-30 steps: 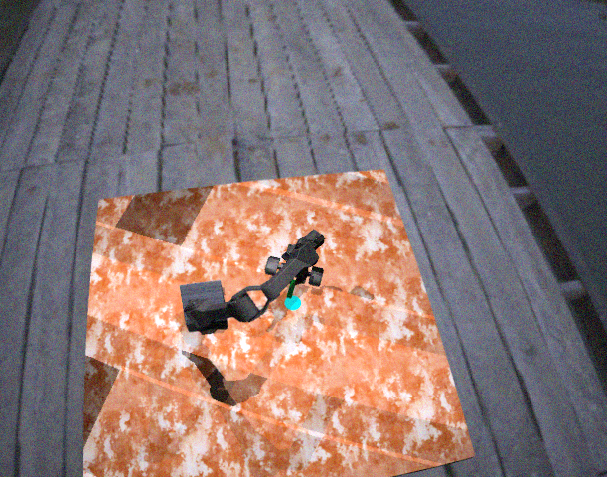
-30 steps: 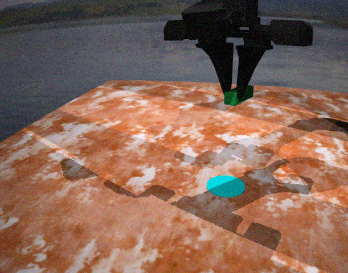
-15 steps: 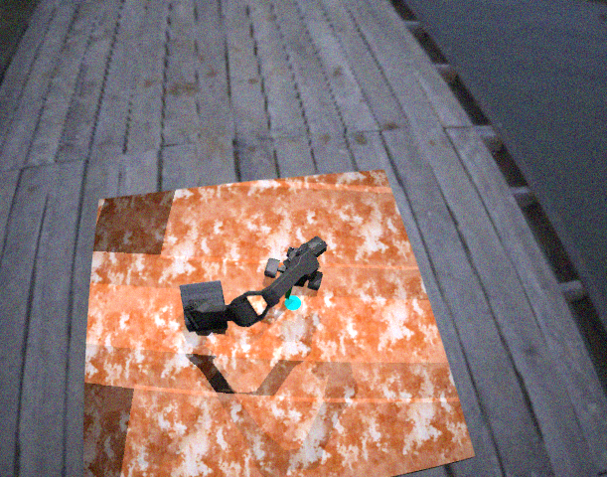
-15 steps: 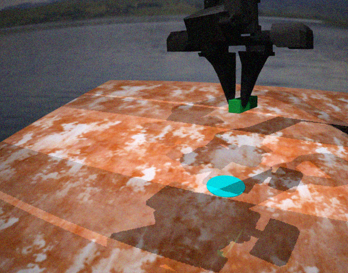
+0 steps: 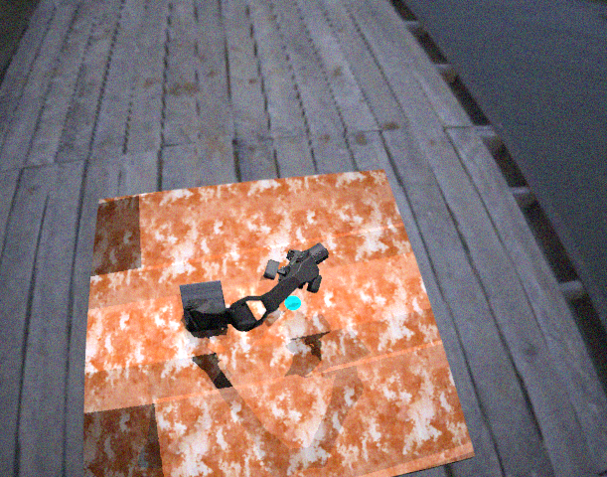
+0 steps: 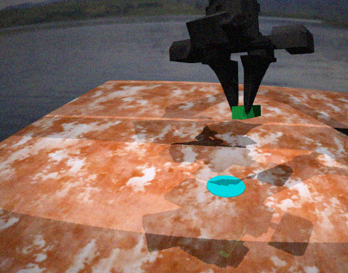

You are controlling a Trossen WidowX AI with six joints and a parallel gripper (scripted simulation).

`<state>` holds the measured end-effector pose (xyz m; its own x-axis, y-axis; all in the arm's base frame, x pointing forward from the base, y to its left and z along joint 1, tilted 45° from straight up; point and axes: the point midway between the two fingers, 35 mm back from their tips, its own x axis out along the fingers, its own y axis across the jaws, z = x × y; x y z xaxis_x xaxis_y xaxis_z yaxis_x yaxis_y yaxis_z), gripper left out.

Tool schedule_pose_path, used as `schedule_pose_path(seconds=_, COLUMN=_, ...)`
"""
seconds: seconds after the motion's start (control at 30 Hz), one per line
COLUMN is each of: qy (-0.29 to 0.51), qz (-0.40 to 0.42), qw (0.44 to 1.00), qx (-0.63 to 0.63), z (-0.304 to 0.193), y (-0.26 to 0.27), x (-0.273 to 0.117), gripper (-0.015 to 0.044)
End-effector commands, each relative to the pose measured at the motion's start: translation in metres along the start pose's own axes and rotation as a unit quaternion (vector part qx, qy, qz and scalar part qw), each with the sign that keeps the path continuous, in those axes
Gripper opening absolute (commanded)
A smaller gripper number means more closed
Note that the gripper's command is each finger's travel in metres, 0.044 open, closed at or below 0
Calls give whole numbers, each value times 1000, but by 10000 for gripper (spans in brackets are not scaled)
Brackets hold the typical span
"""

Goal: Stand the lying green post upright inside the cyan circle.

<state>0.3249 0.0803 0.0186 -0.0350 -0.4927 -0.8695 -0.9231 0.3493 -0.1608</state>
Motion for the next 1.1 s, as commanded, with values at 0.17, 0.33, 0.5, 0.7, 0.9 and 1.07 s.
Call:
schedule_pose_path(seconds=0.17, qy=-28, qz=21, qw=999, qx=0, z=-1, y=2, x=5, gripper=23)
schedule_pose_path(seconds=0.33, qy=-45, qz=31, qw=999, qx=0, z=-1, y=3, x=7, gripper=23)
schedule_pose_path(seconds=0.5, qy=-61, qz=39, qw=997, qx=0, z=-1, y=3, x=9, gripper=23)
schedule_pose_path(seconds=0.7, qy=-82, qz=49, qw=995, qx=0, z=-1, y=4, x=11, gripper=23)
schedule_pose_path(seconds=0.9, qy=-102, qz=57, qw=993, qx=-1, z=-1, y=4, x=13, gripper=23)
schedule_pose_path(seconds=1.07, qy=-120, qz=64, qw=991, qx=-1, z=-1, y=4, x=14, gripper=23)
